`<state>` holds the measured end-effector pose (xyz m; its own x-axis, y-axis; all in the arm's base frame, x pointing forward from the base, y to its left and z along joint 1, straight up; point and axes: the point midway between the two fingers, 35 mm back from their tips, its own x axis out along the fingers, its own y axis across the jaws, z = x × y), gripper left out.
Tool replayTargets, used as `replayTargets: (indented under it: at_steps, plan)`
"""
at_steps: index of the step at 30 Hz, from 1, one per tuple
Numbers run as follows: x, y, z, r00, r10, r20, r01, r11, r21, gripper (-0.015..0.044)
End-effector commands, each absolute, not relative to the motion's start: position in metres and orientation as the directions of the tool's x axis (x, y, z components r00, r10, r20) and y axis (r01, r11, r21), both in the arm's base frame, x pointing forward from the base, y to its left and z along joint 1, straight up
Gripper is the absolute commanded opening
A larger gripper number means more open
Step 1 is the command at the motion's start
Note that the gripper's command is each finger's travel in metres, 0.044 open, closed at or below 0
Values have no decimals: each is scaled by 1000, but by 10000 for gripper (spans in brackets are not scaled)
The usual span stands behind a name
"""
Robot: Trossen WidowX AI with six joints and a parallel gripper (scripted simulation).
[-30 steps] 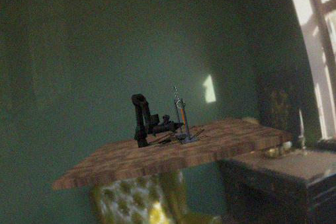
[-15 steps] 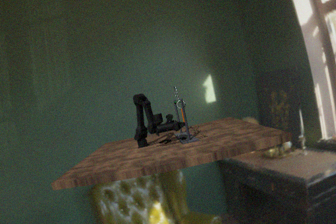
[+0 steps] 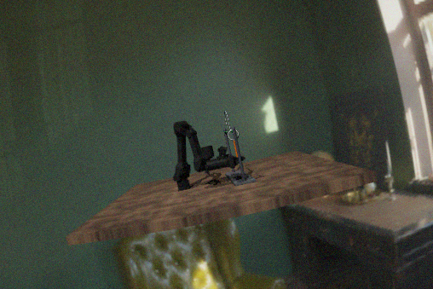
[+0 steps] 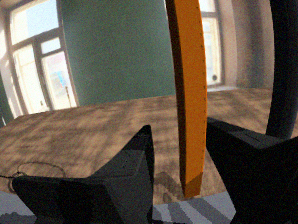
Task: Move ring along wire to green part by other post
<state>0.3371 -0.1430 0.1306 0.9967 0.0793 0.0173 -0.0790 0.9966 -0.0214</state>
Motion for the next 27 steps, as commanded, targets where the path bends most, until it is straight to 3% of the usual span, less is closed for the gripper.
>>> replayTargets:
  at_steps: [1,15,27]
  plan:
    - [340,-144,129,997,75,15,-75,997,-14,160]
    - [340,-144,129,997,75,15,-75,997,-14,160]
    - [339,-143,130,997,80,17,-80,997,-20,-116]
